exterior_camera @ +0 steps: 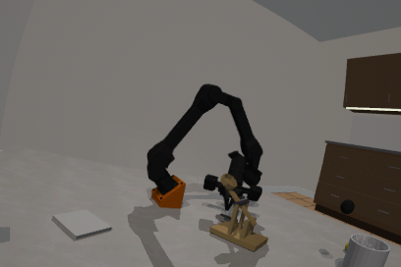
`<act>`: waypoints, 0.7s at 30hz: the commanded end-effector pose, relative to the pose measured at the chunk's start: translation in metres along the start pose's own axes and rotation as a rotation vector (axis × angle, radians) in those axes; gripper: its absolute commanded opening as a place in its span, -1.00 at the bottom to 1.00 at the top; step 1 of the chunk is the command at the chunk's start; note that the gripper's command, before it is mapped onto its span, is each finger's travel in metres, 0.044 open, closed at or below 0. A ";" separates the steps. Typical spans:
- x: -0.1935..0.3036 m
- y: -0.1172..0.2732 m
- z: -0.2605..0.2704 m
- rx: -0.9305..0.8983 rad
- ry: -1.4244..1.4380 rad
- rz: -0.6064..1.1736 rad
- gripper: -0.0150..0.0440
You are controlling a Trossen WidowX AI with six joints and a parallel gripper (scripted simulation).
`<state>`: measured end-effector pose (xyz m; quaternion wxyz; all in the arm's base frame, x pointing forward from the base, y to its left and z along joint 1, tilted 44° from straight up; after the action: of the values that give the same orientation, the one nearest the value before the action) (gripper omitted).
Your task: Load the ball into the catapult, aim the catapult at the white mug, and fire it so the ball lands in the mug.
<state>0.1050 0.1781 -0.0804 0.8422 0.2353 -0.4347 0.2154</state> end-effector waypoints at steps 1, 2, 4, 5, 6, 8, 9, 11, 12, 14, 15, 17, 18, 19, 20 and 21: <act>0.020 0.053 -0.013 0.029 0.023 -0.003 -0.49; 0.025 0.068 -0.014 0.032 0.033 -0.001 -0.49; 0.033 0.087 -0.013 0.036 0.046 0.003 -0.49; 0.034 0.090 -0.013 0.037 0.048 0.003 -0.49; 0.034 0.090 -0.013 0.037 0.048 0.003 -0.49; 0.029 0.079 -0.015 0.051 0.026 0.003 -0.40; 0.029 0.079 -0.015 0.052 0.019 -0.002 -0.31; 0.031 0.080 -0.019 0.055 -0.007 -0.020 -0.14; 0.033 0.080 -0.022 0.056 -0.027 -0.033 -0.05; 0.037 0.081 -0.030 0.061 -0.079 -0.067 0.13; 0.040 0.082 -0.034 0.063 -0.106 -0.085 0.22; 0.045 0.083 -0.042 0.066 -0.162 -0.120 0.40; 0.048 0.083 -0.046 0.067 -0.187 -0.136 0.49; 0.051 0.083 -0.049 0.068 -0.213 -0.153 0.58; 0.054 0.082 -0.053 0.068 -0.239 -0.169 0.67; 0.057 0.082 -0.056 0.069 -0.265 -0.185 0.75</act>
<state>0.1119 0.2756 -0.0483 0.8062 0.3059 -0.4834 0.1510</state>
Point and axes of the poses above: the point midway between the two fingers, 35 mm back from their tips, its own y axis back along the fingers, its own z axis across the jaws, x = y × z, the point moved 7 cm from there along y, back along the fingers, and after that the axes turned 3 degrees about -y, right-handed, at the moved point
